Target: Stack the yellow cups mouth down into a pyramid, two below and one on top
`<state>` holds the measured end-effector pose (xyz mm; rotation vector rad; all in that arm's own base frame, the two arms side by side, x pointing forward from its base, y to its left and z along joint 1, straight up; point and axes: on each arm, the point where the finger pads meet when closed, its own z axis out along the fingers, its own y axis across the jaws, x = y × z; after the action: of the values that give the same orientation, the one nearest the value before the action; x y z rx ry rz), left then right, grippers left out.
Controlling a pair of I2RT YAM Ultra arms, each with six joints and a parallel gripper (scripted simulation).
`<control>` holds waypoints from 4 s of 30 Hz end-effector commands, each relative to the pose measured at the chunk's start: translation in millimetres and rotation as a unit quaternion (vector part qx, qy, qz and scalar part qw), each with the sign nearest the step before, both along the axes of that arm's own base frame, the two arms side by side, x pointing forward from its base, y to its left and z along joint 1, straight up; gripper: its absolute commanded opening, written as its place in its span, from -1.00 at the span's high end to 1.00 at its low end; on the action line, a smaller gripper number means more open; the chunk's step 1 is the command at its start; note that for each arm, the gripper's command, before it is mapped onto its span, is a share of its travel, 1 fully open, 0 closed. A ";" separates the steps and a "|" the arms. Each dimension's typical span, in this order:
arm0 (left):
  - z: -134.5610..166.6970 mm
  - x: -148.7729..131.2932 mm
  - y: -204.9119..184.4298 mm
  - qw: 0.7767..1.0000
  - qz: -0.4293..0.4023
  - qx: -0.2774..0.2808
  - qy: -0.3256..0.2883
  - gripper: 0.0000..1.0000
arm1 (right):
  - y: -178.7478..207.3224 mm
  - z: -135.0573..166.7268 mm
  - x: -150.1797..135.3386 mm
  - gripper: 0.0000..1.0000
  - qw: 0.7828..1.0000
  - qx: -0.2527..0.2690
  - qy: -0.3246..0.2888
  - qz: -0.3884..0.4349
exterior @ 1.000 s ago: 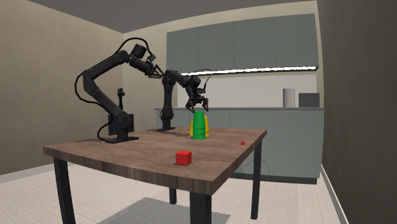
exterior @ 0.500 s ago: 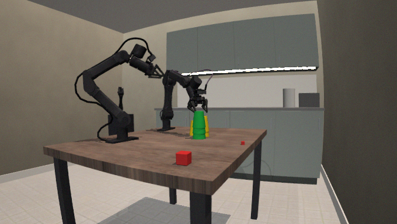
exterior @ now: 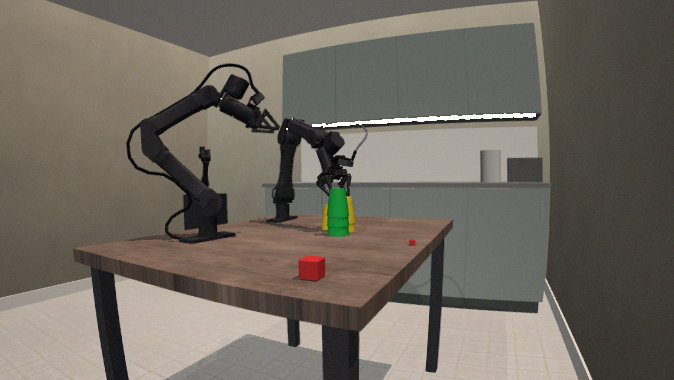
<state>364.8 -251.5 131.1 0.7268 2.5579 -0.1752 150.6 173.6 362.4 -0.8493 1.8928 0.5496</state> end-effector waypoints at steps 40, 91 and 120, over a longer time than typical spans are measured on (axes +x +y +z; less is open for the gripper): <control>-11.1 36.2 -18.6 1.000 0.013 -0.016 -0.020 -0.62 | -2.1 1.6 -3.2 -1.00 1.000 0.005 -0.002 0.000; 10.7 27.1 -18.1 1.000 0.012 -0.015 -0.022 1.00 | -2.1 1.6 -3.2 -1.00 1.000 0.005 -0.002 0.000; 102.8 25.8 -17.5 1.000 0.012 -0.010 -0.014 1.00 | -2.1 1.6 -3.2 -1.00 1.000 0.005 -0.002 0.000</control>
<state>392.8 -270.7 214.0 0.6938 2.5361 -0.1887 150.6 173.6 362.4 -0.8493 1.8928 0.5496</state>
